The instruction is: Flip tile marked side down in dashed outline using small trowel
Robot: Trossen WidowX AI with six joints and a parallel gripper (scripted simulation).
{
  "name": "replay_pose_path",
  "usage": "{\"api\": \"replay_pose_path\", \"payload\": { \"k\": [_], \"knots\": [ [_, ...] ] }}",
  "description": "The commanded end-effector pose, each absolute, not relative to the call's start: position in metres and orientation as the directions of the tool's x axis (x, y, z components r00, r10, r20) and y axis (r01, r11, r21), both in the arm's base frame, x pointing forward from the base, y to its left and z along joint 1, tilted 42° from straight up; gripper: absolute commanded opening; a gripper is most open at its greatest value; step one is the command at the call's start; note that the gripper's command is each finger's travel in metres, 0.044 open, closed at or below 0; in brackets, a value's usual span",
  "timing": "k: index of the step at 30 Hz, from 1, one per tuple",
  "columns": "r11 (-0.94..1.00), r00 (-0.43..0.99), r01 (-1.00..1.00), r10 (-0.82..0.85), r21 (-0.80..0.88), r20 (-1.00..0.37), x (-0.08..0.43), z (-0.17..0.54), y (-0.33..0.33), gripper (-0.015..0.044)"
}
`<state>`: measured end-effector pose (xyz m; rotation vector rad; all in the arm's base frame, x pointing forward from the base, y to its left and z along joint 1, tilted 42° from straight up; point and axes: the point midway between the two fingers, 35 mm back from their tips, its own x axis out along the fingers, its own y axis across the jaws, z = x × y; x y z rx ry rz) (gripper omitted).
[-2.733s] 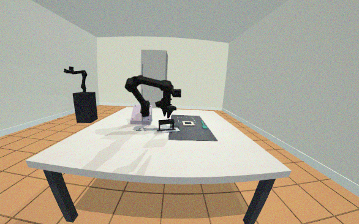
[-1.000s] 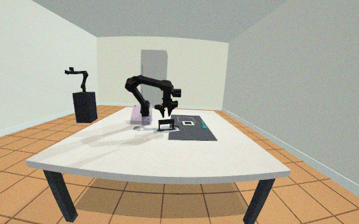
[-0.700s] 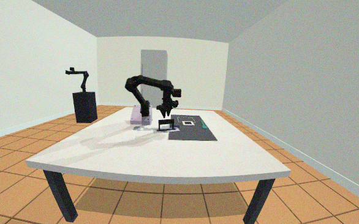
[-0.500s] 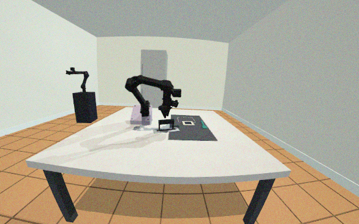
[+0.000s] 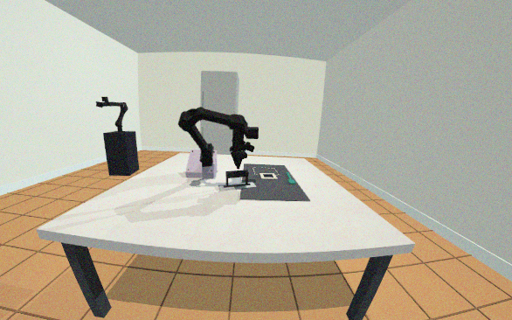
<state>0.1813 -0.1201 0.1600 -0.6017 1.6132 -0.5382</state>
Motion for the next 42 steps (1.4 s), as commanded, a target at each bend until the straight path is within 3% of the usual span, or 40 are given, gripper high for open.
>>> {"api": "replay_pose_path", "payload": {
  "k": [1, 34, 38, 42],
  "knots": [
    [0.751, -0.095, -0.137, -0.659, -0.646, -0.746, 0.181, 0.160, -0.120, 0.0270],
    [0.749, -0.094, -0.137, -0.661, -0.648, -0.745, 0.177, 0.127, -0.150, 0.0270],
    [0.749, -0.094, -0.137, -0.661, -0.648, -0.745, 0.177, 0.127, -0.150, 0.0165],
    [0.749, -0.094, -0.137, -0.661, -0.648, -0.745, 0.177, 0.127, -0.150, 0.0138]
  ]
}}
